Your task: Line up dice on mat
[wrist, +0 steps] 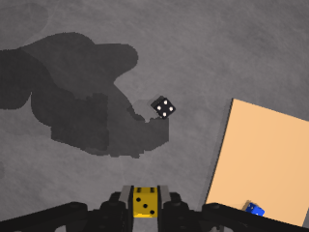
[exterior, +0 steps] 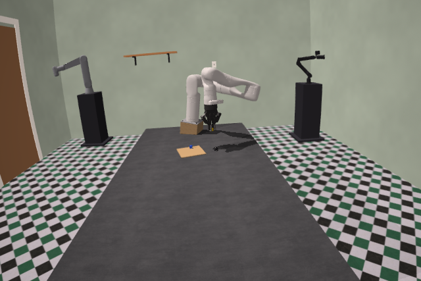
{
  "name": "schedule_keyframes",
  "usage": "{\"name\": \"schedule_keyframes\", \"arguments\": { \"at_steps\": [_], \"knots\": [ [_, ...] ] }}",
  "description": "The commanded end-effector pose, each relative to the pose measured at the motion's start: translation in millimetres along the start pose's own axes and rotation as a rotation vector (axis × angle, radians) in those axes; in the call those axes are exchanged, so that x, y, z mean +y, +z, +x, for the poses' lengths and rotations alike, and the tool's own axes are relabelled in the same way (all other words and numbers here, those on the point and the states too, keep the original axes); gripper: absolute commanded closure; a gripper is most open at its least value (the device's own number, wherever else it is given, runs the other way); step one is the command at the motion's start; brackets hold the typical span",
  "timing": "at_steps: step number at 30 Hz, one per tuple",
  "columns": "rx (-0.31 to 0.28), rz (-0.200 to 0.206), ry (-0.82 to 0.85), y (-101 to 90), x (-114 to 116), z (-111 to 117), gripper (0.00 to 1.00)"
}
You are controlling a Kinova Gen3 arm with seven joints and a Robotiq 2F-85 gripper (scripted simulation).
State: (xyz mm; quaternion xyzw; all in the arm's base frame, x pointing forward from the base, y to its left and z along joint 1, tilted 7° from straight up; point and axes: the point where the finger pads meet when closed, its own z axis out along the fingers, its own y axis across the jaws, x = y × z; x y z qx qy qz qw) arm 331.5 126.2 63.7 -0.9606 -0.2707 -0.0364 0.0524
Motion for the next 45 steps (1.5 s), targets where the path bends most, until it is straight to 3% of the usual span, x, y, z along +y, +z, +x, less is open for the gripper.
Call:
{"name": "schedule_keyframes", "arguments": {
  "at_steps": [1, 4, 8, 10, 15, 18, 35, 45],
  "knots": [
    [0.002, 0.0, 0.001, -0.6, 0, 0, 0.89],
    [0.001, -0.001, 0.041, -0.9, 11, 1, 0.89],
    [-0.001, -0.002, 0.214, -2.2, 56, 2, 0.89],
    [-0.001, -0.002, 0.214, -2.2, 56, 2, 0.89],
    [0.0, -0.001, 0.465, -4.4, 124, -6, 0.89],
    [0.002, 0.001, 0.531, -5.0, 141, -10, 0.89],
    [0.002, 0.001, 0.538, -3.9, 143, -11, 0.89],
    [0.002, 0.001, 0.538, 15.6, 143, -11, 0.89]
  ]
}}
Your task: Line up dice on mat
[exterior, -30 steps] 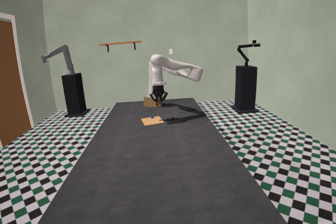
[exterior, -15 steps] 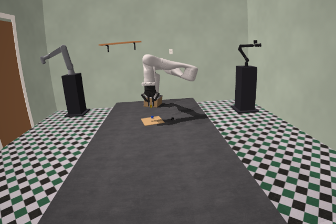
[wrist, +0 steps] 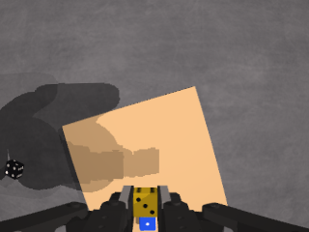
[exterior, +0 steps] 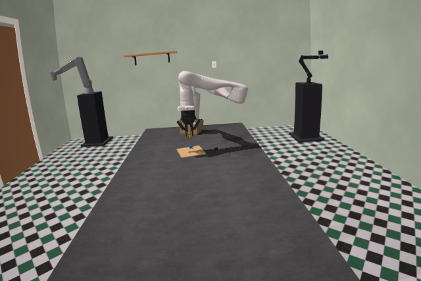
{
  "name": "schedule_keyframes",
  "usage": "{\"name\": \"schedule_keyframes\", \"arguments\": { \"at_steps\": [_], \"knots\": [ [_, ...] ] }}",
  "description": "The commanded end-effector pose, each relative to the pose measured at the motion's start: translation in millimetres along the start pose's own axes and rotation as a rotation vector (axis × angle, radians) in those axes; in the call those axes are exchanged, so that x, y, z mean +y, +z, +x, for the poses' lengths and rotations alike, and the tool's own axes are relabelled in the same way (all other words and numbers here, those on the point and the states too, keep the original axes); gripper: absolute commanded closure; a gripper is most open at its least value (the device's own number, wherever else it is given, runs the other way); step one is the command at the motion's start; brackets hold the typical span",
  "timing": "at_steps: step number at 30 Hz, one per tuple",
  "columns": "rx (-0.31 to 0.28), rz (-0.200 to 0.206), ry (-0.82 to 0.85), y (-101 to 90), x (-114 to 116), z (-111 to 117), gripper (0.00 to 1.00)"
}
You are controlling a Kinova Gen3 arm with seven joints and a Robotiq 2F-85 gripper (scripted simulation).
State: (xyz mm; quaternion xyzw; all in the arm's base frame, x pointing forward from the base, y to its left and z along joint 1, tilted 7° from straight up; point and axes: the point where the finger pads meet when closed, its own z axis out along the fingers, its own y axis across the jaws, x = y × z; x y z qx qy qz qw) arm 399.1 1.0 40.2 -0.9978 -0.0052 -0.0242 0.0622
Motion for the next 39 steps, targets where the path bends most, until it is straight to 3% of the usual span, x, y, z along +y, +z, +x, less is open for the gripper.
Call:
{"name": "schedule_keyframes", "arguments": {
  "at_steps": [1, 14, 23, 39],
  "knots": [
    [-0.005, -0.003, -0.001, 8.8, 0, -1, 0.89],
    [-0.005, -0.003, -0.001, 67.1, 0, -1, 0.89],
    [-0.005, -0.003, -0.001, 79.5, 0, -1, 0.89],
    [-0.005, -0.003, -0.001, 80.0, 0, -1, 0.89]
  ]
}}
